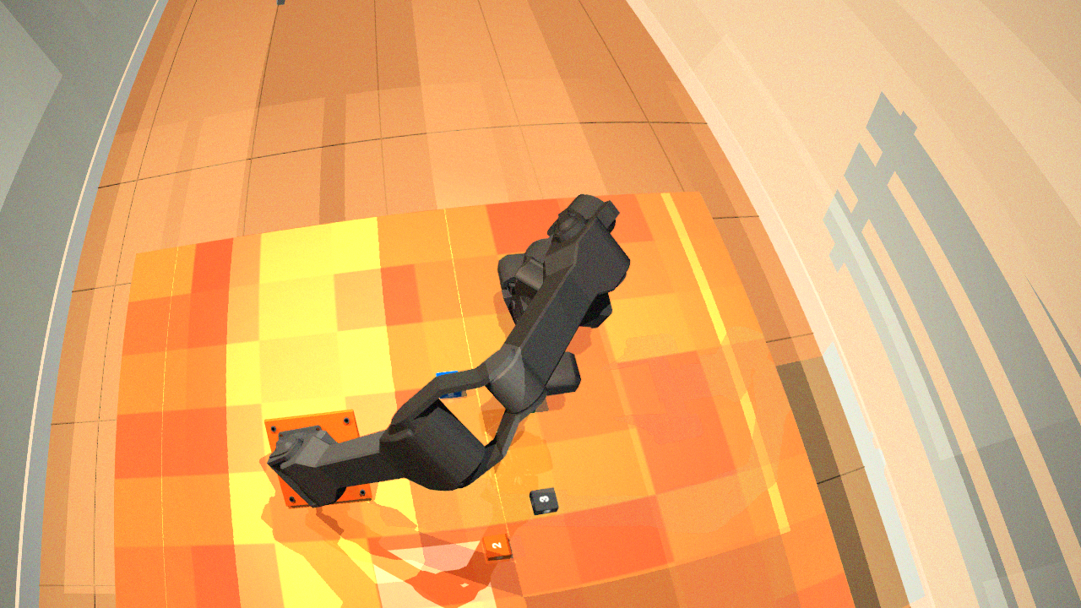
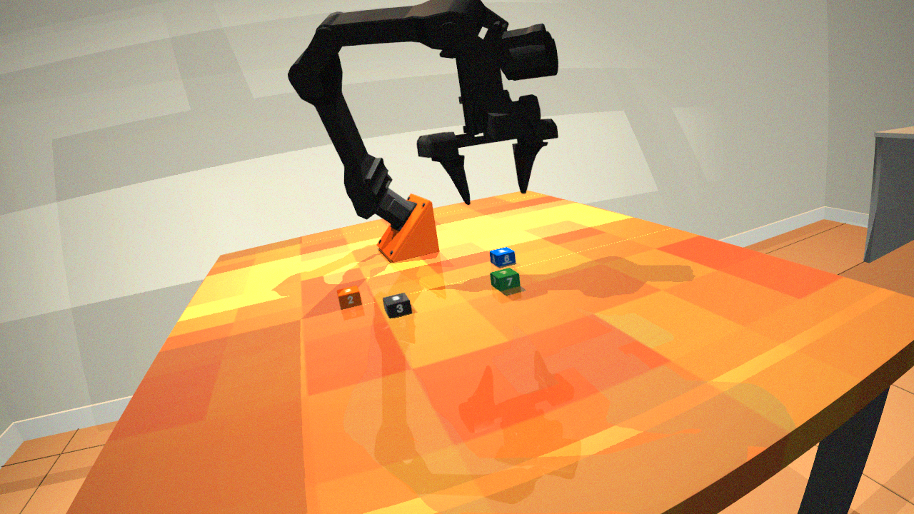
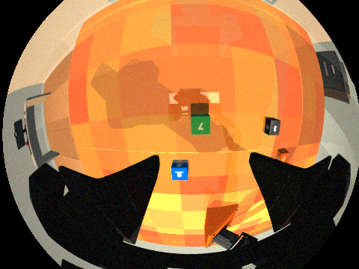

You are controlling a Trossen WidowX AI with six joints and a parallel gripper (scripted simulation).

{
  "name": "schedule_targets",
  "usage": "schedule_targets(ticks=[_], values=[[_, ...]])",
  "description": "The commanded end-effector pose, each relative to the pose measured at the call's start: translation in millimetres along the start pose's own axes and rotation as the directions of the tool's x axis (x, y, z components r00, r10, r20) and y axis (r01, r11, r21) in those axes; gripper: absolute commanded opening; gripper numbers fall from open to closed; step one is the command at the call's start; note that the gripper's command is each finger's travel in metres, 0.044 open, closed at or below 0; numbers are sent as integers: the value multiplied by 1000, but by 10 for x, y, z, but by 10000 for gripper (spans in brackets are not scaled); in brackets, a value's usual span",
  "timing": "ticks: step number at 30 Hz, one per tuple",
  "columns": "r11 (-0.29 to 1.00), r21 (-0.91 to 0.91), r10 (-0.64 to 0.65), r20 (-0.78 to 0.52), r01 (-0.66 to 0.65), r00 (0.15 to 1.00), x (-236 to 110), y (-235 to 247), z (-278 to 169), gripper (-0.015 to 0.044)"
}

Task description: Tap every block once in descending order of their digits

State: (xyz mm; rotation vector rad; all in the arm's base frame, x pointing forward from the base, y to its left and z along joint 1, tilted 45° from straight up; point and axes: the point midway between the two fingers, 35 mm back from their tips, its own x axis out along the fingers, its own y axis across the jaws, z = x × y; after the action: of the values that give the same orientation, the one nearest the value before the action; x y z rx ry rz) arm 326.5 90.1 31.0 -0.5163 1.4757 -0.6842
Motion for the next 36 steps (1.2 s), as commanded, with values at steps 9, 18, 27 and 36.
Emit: schedule_targets(ticks=[9, 18, 27, 36], values=[[1000, -9, -7, 0, 7, 1000, 10, 9, 1, 400], [1000, -12, -2, 1, 2, 1000, -22, -1014, 90, 400], [1000, -10, -14, -1, 14, 1000, -4, -1656, -13, 400], [1000, -10, -14, -1, 14, 1000, -4, -1656, -13, 400]])
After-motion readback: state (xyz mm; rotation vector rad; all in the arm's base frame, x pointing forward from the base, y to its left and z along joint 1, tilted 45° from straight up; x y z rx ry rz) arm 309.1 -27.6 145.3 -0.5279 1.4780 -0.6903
